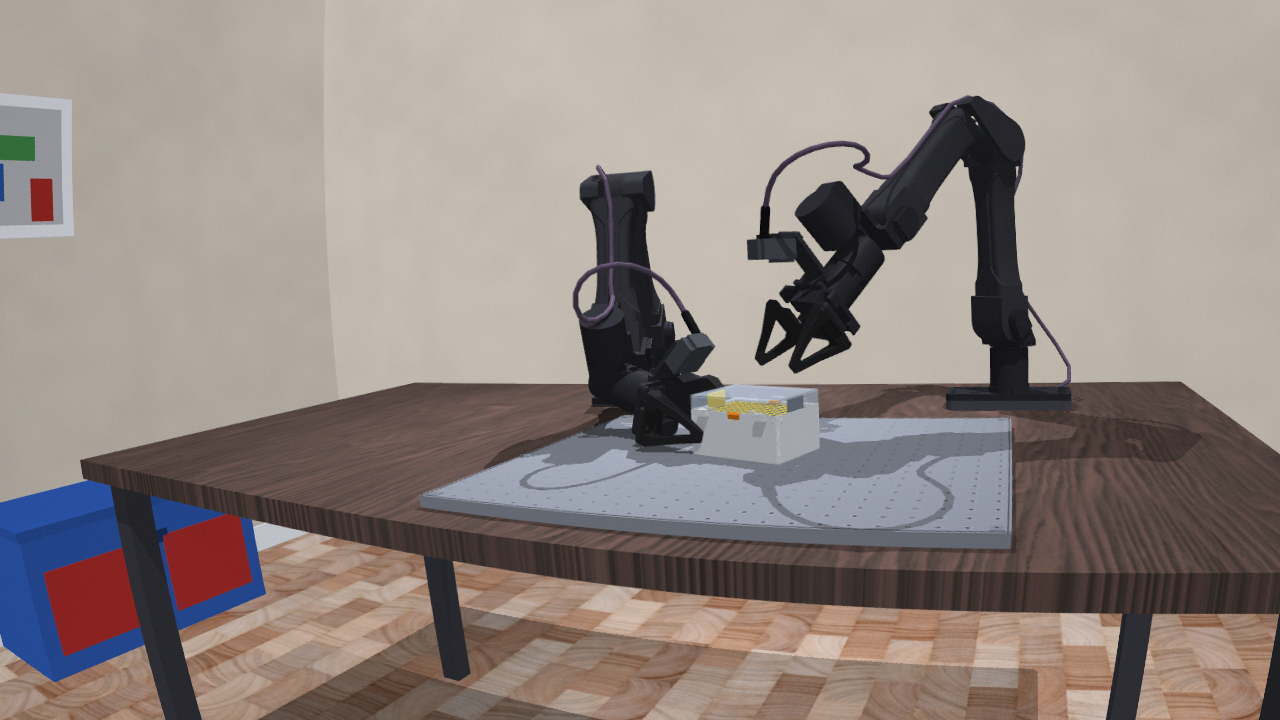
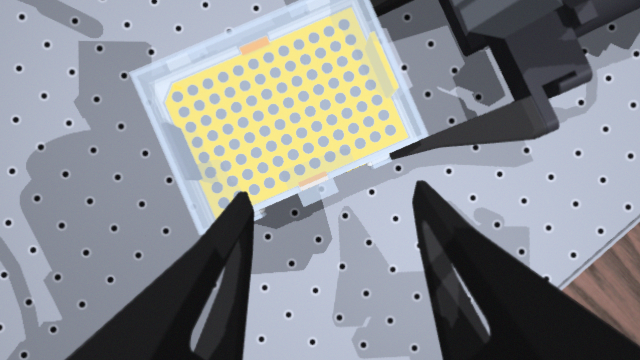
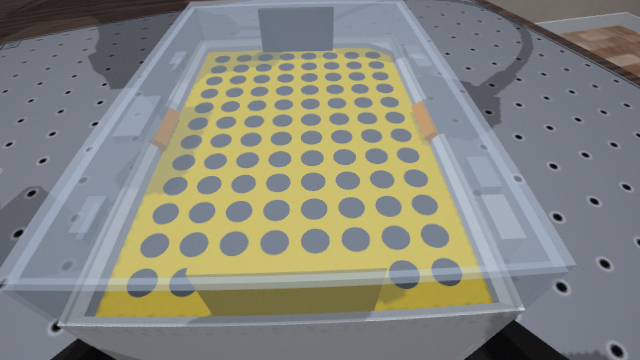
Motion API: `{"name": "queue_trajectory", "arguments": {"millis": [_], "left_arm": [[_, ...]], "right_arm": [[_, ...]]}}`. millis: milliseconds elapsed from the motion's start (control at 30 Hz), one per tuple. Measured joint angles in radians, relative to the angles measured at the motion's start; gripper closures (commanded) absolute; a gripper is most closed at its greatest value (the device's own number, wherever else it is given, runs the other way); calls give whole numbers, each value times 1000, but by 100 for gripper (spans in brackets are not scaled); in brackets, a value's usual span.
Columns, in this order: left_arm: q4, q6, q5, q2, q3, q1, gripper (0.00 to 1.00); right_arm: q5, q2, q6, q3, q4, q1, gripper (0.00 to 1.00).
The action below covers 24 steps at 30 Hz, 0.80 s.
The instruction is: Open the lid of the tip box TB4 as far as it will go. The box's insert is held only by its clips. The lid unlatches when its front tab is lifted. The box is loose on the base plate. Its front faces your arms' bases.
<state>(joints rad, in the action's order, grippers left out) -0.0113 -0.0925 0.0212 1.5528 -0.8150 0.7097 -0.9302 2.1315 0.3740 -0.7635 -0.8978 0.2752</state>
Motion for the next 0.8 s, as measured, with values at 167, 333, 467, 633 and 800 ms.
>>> {"name": "queue_trajectory", "arguments": {"millis": [167, 333, 467, 633, 800], "left_arm": [[-34, -4, 4, 0, 0, -16, 57], [-168, -24, 84, 1, 10, -42, 57], [-350, -50, 185, 35, 51, -16, 57], [-547, -81, 303, 97, 135, 50, 57], [-741, -106, 421, 146, 197, 101, 57]], "right_arm": [[0, 0, 0, 0, 0, 0, 17], [0, 0, 0, 0, 0, 0, 17], [0, 0, 0, 0, 0, 0, 17], [0, 0, 0, 0, 0, 0, 17], [0, 0, 0, 0, 0, 0, 17]]}}
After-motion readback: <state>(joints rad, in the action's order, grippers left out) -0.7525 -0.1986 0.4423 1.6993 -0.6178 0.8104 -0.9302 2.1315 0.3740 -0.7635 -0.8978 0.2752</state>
